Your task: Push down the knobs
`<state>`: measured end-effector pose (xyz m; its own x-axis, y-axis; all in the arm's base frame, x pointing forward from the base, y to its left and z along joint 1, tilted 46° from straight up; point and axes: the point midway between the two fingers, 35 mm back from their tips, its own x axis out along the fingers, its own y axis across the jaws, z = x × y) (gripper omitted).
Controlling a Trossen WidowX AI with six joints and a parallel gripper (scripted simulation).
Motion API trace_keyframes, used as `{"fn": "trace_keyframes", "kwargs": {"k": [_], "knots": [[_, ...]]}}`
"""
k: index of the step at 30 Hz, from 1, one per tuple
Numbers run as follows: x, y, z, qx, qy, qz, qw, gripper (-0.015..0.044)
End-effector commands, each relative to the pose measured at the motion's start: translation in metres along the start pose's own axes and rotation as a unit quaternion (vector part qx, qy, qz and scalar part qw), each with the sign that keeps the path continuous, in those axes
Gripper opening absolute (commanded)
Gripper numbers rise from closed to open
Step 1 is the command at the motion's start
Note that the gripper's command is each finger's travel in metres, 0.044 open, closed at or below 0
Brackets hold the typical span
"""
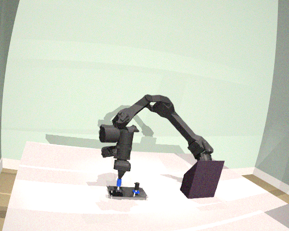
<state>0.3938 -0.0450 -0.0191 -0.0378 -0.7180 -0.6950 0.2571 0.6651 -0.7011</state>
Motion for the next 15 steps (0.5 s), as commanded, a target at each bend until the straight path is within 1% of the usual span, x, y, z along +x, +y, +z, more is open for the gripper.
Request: {"fn": "trace_keyframes", "kwargs": {"k": [1, 15], "knots": [[0.0047, -0.0008, 0.0009, 0.001, 0.000, -0.001, 1.000, 0.0000], [0.0079, -0.0009, 0.0009, 0.001, 0.000, -0.001, 1.000, 0.0000]]}}
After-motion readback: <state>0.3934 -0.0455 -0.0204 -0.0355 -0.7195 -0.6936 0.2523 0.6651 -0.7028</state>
